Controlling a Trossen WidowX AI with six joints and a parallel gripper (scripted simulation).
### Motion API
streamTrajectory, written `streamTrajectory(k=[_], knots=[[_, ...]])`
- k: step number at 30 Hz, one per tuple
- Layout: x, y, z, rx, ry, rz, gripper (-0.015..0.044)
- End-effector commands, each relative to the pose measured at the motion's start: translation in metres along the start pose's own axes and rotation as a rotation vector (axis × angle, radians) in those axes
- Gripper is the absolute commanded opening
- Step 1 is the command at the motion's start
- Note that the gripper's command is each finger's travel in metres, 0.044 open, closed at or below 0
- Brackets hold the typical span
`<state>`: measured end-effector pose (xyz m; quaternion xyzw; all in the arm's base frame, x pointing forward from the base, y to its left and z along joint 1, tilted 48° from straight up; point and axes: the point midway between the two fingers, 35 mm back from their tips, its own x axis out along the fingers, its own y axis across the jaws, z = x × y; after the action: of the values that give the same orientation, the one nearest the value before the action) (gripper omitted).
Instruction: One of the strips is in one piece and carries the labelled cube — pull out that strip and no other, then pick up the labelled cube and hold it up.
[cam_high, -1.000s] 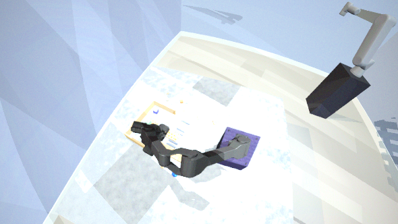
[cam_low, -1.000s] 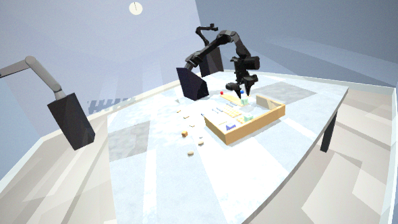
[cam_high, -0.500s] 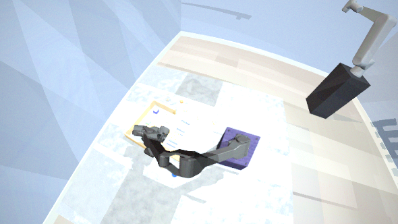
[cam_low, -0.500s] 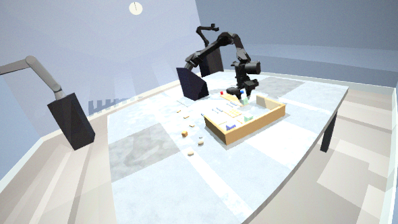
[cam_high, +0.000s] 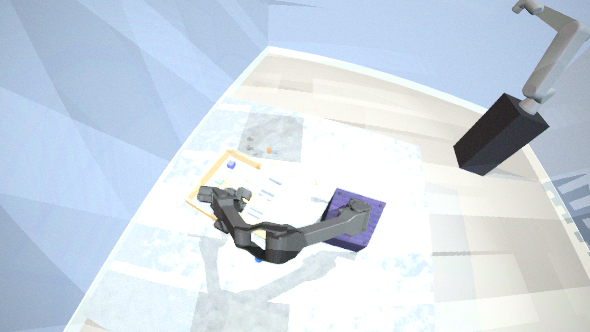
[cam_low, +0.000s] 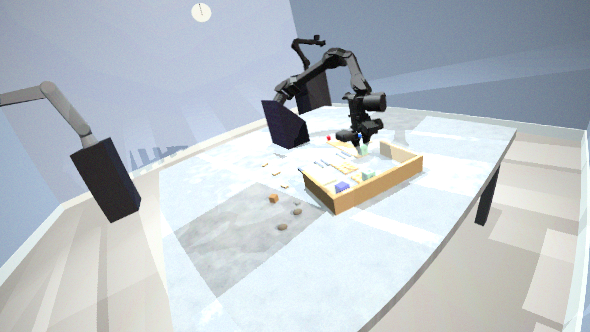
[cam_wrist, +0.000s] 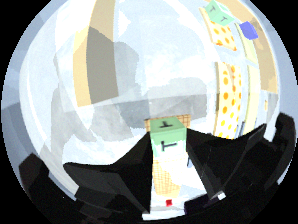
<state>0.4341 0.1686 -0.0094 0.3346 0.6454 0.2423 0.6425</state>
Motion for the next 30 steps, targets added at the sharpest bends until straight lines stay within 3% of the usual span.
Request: streamTrajectory(k=[1,5,30], knots=[[0.0,0.0,0.0,-0.001,0.001,0.0,0.0098],[-0.001,0.0,-0.001,-0.003,0.0,-0.001,0.0],[-0.042,-0.025,-0.061,0.008,0.004,-0.007,0.0]])
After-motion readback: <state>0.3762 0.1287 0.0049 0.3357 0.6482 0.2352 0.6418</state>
